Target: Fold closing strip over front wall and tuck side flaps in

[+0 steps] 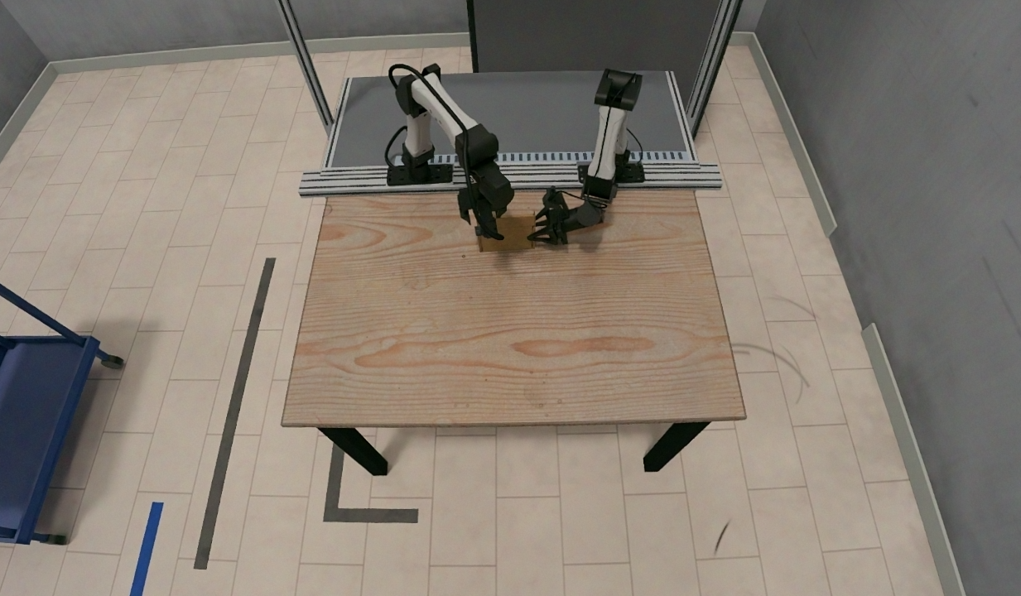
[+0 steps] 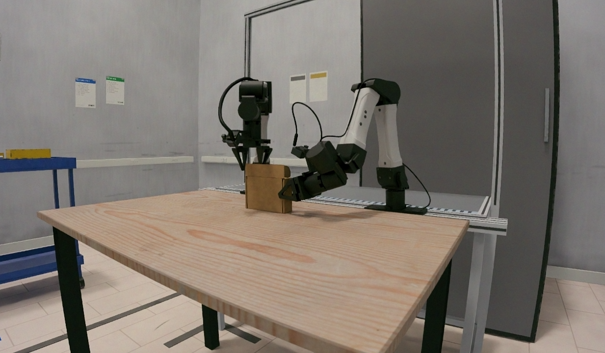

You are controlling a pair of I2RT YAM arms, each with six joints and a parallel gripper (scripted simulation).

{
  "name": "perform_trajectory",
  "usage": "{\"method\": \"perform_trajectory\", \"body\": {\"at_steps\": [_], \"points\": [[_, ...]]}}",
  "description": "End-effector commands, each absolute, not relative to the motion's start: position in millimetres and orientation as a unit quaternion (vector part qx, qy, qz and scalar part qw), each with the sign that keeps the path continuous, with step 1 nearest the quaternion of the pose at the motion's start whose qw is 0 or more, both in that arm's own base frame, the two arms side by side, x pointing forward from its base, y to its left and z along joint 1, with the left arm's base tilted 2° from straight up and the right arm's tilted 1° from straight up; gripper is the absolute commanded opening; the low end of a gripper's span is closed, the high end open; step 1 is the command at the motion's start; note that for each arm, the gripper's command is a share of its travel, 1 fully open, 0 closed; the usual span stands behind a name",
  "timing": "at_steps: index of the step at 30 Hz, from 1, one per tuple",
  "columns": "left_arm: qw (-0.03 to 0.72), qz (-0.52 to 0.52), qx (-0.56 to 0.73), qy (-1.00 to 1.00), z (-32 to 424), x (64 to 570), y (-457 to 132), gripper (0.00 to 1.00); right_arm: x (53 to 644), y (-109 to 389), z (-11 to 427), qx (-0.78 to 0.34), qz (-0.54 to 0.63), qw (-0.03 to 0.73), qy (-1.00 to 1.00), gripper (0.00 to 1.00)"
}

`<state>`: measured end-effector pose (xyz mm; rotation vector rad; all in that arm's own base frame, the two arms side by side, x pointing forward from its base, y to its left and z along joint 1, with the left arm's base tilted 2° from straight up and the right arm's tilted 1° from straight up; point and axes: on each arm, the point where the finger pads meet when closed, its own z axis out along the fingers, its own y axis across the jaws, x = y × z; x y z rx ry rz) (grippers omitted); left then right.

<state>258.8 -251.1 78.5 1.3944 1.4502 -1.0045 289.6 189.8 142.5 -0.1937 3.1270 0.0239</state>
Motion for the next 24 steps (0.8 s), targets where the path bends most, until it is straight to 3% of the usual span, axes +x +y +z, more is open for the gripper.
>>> {"method": "perform_trajectory", "body": {"at_steps": [1,7,24], "points": [[0.436,-0.401,0.559,0.580,81.5,260.9,-251.1,0.45,292.1,188.7,146.8,-0.061,0.010,0.011,0.998,0.72],[0.436,-0.401,0.559,0.580,81.5,260.9,-251.1,0.45,292.1,188.7,146.8,-0.061,0.010,0.011,0.998,0.84],[0.436,-0.401,0.559,0.580,81.5,260.9,-251.1,0.45,292.5,189.8,144.7,-0.023,0.005,0.006,1.000,0.84]]}}
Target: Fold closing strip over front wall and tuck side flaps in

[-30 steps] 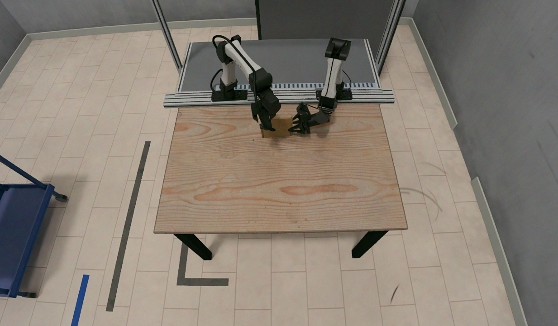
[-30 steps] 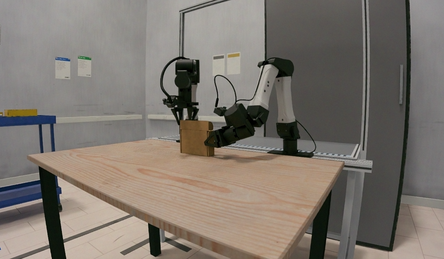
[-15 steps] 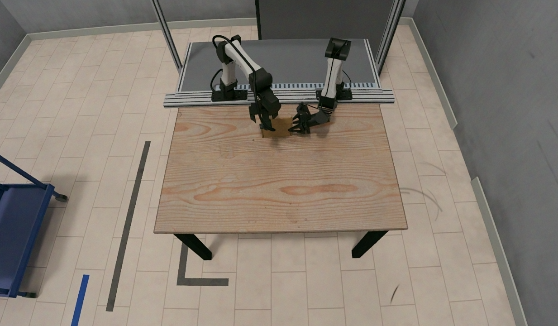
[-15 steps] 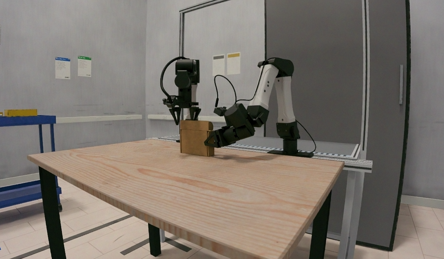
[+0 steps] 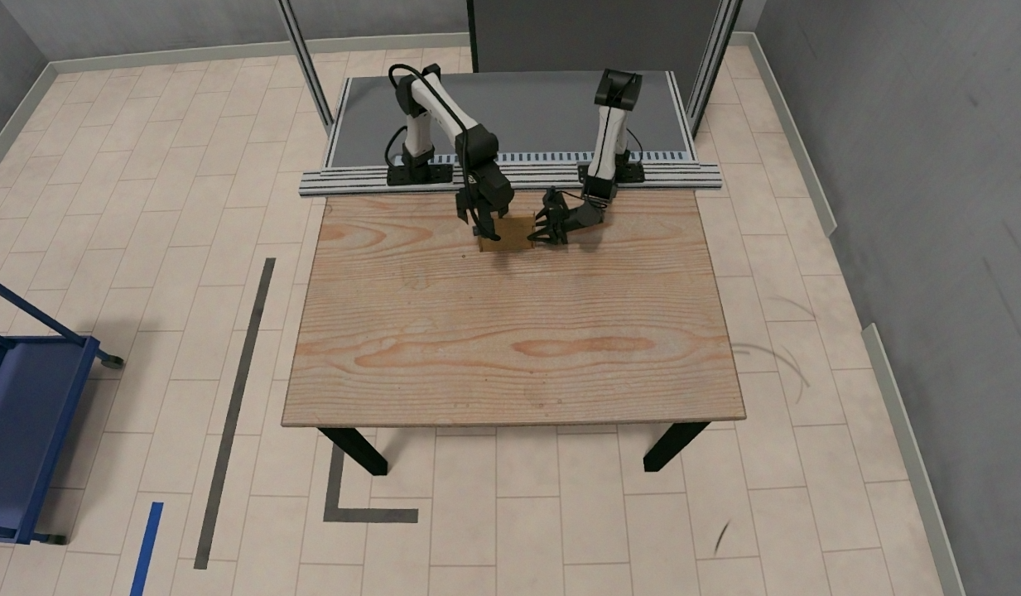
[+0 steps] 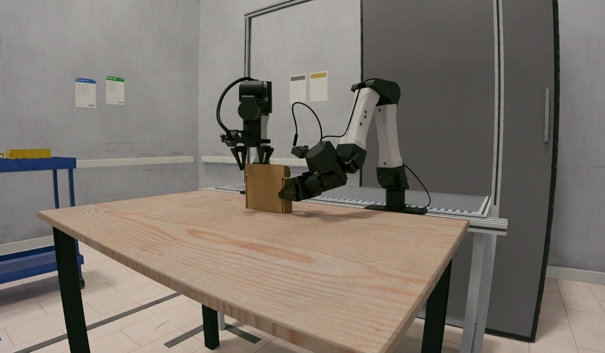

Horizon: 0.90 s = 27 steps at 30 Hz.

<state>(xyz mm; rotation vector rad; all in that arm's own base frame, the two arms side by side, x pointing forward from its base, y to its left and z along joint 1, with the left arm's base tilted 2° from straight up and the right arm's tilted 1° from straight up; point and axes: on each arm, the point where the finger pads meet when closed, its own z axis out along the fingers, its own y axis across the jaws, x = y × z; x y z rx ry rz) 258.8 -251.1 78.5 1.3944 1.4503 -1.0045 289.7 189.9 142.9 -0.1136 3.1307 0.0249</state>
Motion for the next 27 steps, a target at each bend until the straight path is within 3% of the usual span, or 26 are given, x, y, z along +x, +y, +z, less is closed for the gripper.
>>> {"method": "perform_trajectory", "body": {"at_steps": [1,27], "points": [[0.436,-0.401,0.559,0.580,81.5,260.9,-251.1,0.45,292.5,189.8,144.7,-0.021,0.005,0.006,1.000,0.84],[0.436,-0.401,0.559,0.580,81.5,260.9,-251.0,0.45,292.9,190.0,144.7,0.033,0.006,0.006,0.999,0.84]]}}
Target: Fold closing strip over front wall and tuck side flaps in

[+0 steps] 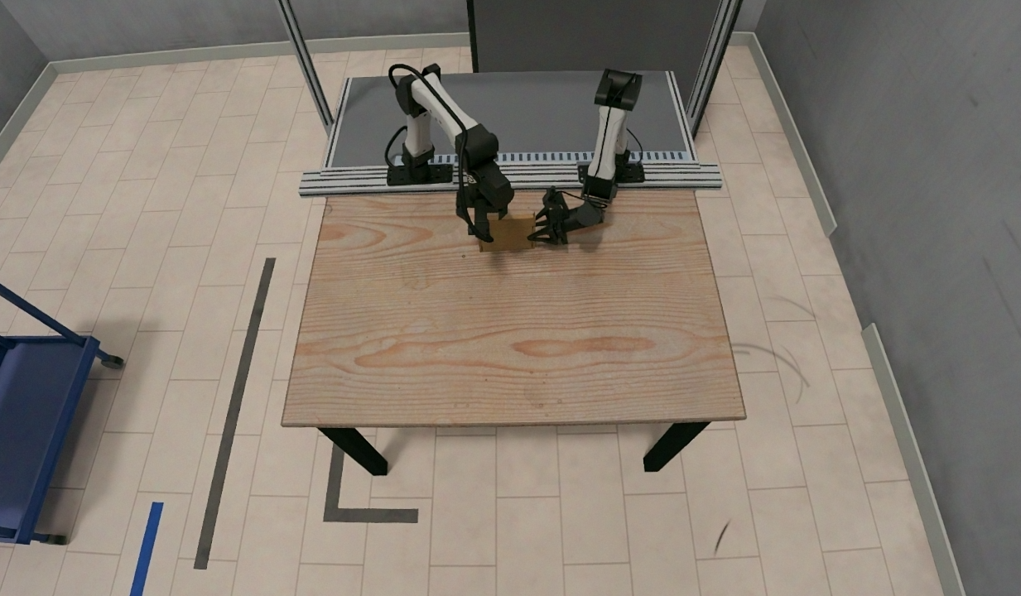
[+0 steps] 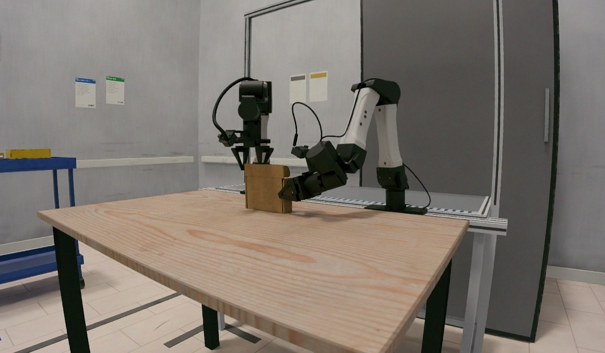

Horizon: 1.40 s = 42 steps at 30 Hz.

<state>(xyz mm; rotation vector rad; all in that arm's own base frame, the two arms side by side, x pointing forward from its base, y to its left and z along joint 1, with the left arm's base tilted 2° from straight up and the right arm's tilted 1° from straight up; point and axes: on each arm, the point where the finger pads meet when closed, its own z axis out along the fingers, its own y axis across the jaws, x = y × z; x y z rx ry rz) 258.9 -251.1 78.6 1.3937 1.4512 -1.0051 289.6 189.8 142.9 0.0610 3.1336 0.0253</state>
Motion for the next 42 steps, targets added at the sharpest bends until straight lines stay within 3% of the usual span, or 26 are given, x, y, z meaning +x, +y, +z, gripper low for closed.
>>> {"method": "perform_trajectory", "body": {"at_steps": [1,42], "points": [[0.436,-0.401,0.559,0.580,81,261,-251,0.45,293,190,145,0.033,0.006,0.006,0.999,0.84],[0.421,-0.405,0.555,0.593,69,255,-249,0.45,280,187,148,0.050,0.010,0.013,0.999,0.84]]}}
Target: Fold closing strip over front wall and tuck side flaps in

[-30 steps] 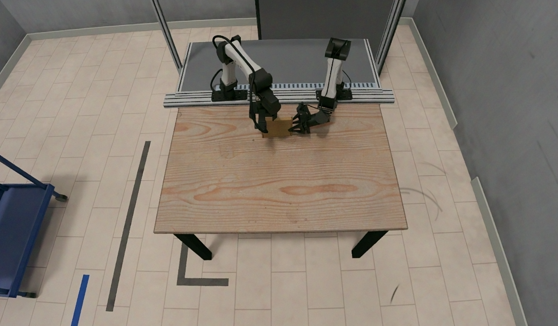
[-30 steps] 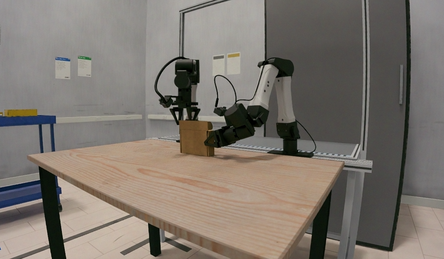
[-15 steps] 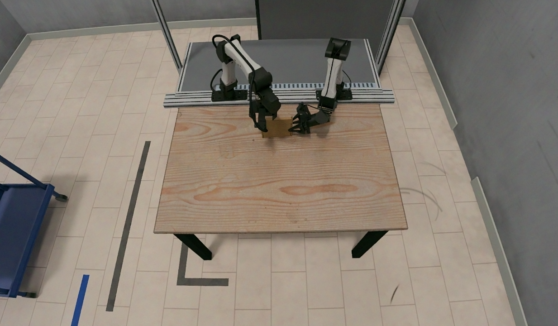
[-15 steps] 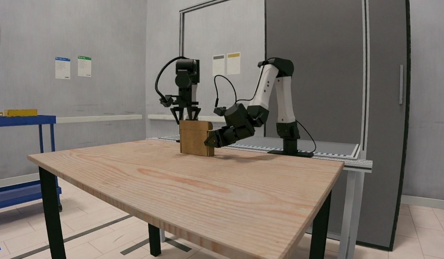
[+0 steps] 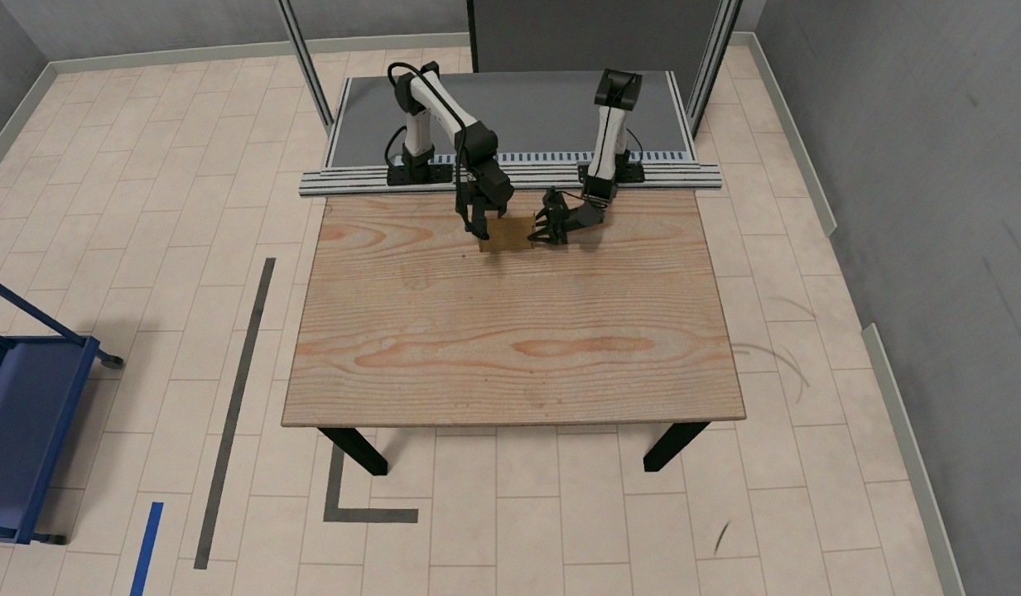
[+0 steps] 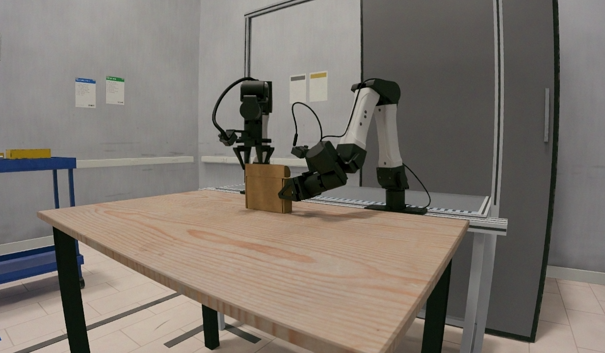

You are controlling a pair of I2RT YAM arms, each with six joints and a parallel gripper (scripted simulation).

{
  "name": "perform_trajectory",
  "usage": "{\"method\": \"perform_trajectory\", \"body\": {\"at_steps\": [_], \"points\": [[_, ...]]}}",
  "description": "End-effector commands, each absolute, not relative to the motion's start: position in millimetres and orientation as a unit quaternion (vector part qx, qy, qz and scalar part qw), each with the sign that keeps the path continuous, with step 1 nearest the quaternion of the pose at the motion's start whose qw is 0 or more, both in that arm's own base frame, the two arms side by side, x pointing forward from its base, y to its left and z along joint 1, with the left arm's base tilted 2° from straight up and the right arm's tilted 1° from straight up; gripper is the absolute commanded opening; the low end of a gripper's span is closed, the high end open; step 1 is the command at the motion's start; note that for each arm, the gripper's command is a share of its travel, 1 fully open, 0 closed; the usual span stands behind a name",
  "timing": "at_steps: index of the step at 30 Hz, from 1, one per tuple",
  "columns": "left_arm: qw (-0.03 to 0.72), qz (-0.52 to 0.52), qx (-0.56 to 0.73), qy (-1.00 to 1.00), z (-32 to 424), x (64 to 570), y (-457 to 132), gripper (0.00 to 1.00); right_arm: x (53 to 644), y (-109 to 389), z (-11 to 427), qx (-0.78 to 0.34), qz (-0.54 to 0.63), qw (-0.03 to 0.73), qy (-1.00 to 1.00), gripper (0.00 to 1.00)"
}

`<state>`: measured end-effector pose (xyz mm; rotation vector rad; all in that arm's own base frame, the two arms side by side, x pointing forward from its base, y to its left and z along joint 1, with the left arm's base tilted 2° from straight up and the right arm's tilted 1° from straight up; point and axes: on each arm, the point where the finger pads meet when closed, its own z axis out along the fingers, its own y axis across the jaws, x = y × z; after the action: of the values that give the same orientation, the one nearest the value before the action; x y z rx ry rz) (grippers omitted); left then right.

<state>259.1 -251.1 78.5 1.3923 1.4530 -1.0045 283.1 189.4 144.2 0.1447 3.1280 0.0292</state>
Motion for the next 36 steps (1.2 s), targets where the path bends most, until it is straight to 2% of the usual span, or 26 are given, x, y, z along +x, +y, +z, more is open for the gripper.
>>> {"method": "perform_trajectory", "body": {"at_steps": [1,17,20,21,24,36], "points": [[0.421,-0.405,0.555,0.593,69,255,-249,0.45,280,187,149,0.050,0.012,0.015,0.999,0.84],[0.421,-0.405,0.555,0.593,69,255,-249,0.45,283,188,177,0.051,0.006,0.008,0.999,0.84],[0.421,-0.405,0.555,0.593,69,255,-249,0.45,279,185,170,0.051,-0.001,-0.003,0.999,0.84],[0.421,-0.405,0.555,0.593,69,255,-249,0.45,276,176,180,0.033,0.007,0.008,0.999,0.01],[0.421,-0.405,0.555,0.593,69,255,-249,0.45,274,168,179,-0.005,0.007,0.008,1.000,0.01],[0.421,-0.405,0.555,0.593,69,255,-249,0.45,274,139,178,-0.005,0.014,0.016,1.000,0.01]]}}
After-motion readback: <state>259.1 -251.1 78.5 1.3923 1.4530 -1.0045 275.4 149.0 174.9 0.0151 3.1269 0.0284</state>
